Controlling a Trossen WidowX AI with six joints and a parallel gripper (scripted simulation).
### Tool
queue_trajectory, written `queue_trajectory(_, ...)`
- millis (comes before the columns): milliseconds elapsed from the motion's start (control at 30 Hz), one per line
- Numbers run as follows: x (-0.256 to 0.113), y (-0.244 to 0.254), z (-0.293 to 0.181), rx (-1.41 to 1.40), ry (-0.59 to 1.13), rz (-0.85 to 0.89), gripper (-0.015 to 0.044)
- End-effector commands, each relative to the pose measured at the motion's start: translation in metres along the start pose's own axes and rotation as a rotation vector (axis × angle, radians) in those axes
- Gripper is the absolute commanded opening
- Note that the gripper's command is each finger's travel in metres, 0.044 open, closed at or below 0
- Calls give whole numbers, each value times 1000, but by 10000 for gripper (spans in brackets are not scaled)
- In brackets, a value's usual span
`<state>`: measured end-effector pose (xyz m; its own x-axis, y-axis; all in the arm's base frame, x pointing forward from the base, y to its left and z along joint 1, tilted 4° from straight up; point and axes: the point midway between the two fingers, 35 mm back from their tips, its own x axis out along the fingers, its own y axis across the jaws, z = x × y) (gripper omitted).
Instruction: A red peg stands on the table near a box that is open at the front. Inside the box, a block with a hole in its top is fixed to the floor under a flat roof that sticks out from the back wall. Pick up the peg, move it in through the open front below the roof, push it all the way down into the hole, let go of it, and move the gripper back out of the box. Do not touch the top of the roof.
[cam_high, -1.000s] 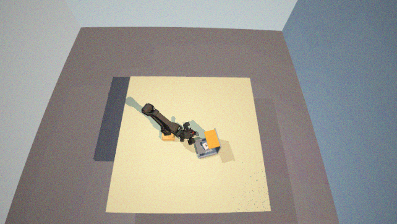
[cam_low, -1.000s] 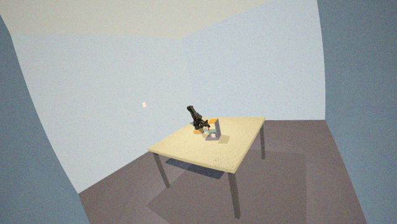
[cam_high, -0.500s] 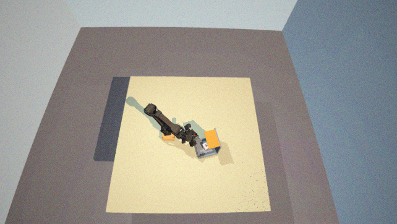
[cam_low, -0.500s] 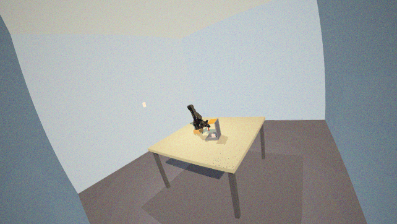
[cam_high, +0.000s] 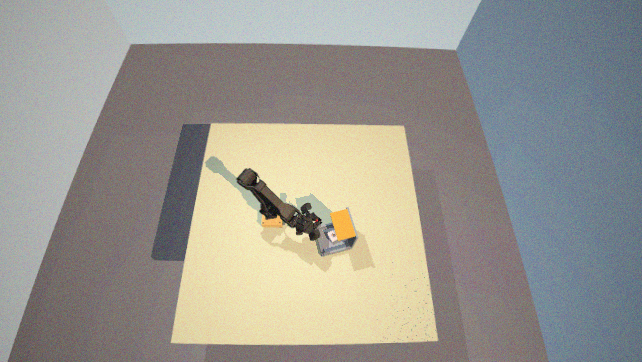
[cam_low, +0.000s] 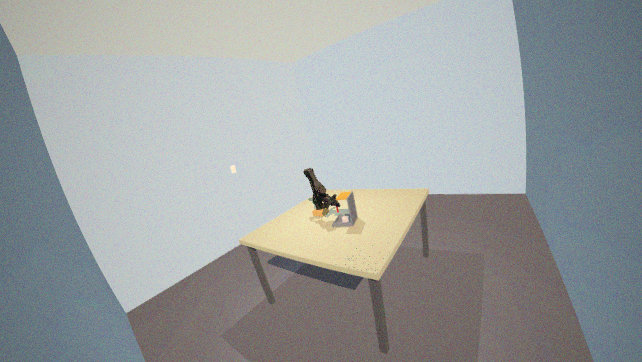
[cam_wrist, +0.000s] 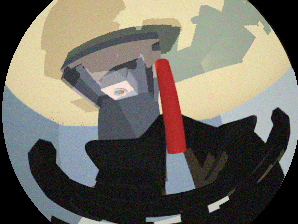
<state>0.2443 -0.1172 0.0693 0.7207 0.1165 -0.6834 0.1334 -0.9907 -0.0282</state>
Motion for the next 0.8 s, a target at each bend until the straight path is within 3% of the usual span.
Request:
queue_trajectory(0,1,6,-2,-8,5,-2,0)
queue_trajectory(767,9,42,-5,-10,7,0,0)
